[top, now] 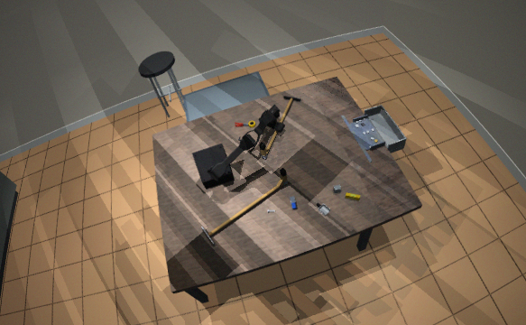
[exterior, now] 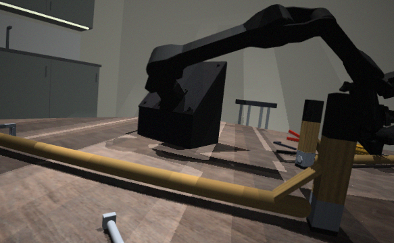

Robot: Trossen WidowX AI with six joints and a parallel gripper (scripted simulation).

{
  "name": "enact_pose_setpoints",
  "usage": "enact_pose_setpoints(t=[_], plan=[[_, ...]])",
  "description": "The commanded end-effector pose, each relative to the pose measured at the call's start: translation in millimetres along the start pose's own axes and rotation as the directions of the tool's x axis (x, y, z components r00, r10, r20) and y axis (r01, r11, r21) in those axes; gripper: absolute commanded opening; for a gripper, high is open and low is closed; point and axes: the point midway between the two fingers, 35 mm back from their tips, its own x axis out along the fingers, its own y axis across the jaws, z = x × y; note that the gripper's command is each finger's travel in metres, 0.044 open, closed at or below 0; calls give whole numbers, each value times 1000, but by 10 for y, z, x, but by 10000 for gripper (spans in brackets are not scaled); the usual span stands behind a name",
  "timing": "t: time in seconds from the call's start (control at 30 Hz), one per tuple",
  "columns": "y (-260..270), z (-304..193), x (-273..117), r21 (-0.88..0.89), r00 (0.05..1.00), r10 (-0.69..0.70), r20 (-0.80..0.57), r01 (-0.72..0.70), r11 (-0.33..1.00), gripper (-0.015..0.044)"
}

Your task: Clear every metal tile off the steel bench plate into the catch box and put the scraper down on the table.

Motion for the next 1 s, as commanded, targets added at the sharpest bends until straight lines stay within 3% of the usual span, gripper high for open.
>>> enact_pose_setpoints(t=[0.0, 0.97], plan=[[-60, 7, 30, 3, 1000, 1, -2, -1, 1000, 0], [-334, 68, 65, 2, 1000, -1, -2, 1, 1000, 0]])
